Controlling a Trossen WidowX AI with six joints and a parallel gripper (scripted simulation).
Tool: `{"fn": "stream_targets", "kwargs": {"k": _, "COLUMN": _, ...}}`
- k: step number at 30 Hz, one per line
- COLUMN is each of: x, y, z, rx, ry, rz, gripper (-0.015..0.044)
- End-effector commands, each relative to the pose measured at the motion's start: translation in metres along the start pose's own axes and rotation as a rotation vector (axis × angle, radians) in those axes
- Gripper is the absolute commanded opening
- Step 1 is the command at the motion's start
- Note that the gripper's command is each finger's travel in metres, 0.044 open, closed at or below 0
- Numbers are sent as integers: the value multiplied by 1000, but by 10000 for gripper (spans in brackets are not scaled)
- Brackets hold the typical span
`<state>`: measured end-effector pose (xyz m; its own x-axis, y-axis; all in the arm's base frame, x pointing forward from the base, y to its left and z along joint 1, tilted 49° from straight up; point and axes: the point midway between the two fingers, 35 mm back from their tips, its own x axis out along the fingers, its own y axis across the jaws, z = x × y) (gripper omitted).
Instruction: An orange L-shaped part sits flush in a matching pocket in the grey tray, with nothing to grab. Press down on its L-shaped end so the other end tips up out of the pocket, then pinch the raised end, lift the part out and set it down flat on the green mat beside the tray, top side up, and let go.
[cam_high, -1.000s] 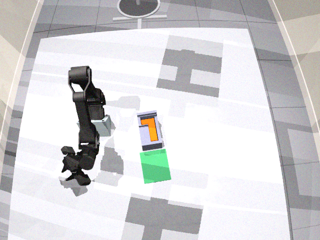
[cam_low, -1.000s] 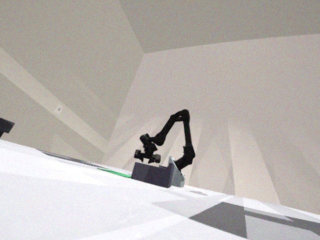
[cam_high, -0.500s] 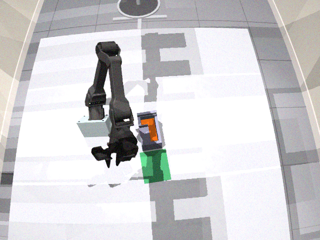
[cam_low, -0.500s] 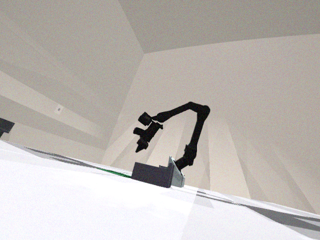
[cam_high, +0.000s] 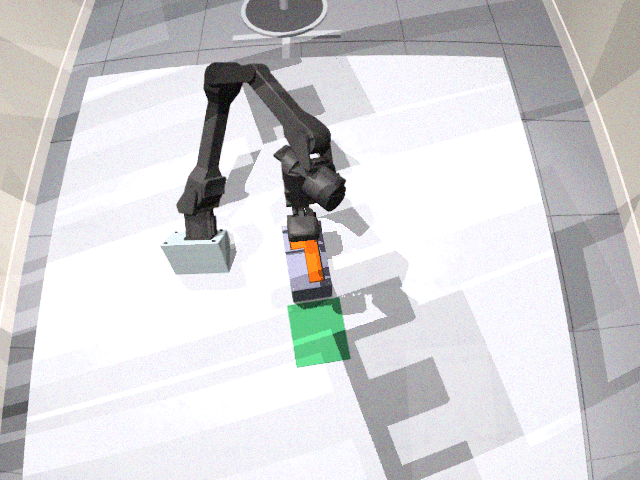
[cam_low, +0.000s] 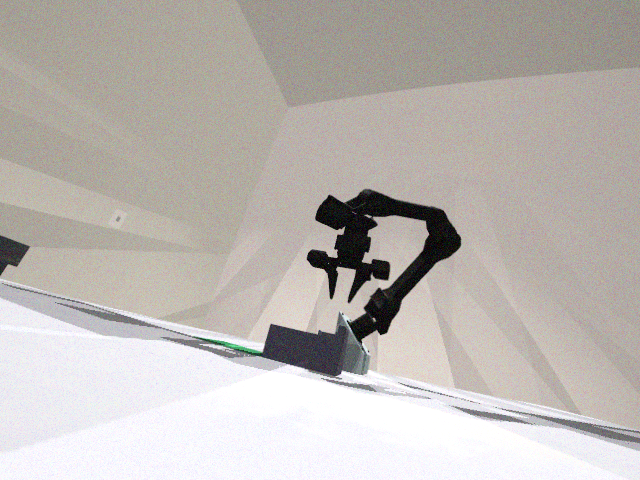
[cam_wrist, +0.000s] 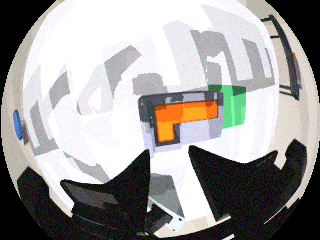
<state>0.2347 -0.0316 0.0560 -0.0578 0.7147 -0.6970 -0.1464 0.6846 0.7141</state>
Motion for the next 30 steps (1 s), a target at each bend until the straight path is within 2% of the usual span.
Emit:
{"fn": "stream_targets", "kwargs": {"k": 1, "x": -2, "y": 16, "z": 3, "rx": -48, "ry": -11, "rz": 44, "gripper": 180}}
{"fn": "stream_targets", "kwargs": {"k": 5, "x": 6, "y": 16, "z": 4, "rx": -48, "ry": -11, "rz": 43, "gripper": 180}}
{"fn": "stream_targets", "kwargs": {"k": 12, "x": 70, "y": 20, "z": 4, "rx": -49, "ry": -12, "rz": 47, "gripper": 180}}
{"fn": "stream_targets", "kwargs": {"k": 30, "x": 92, "y": 21, "z": 5, "rx": -49, "ry": -13, "rz": 47, "gripper": 180}}
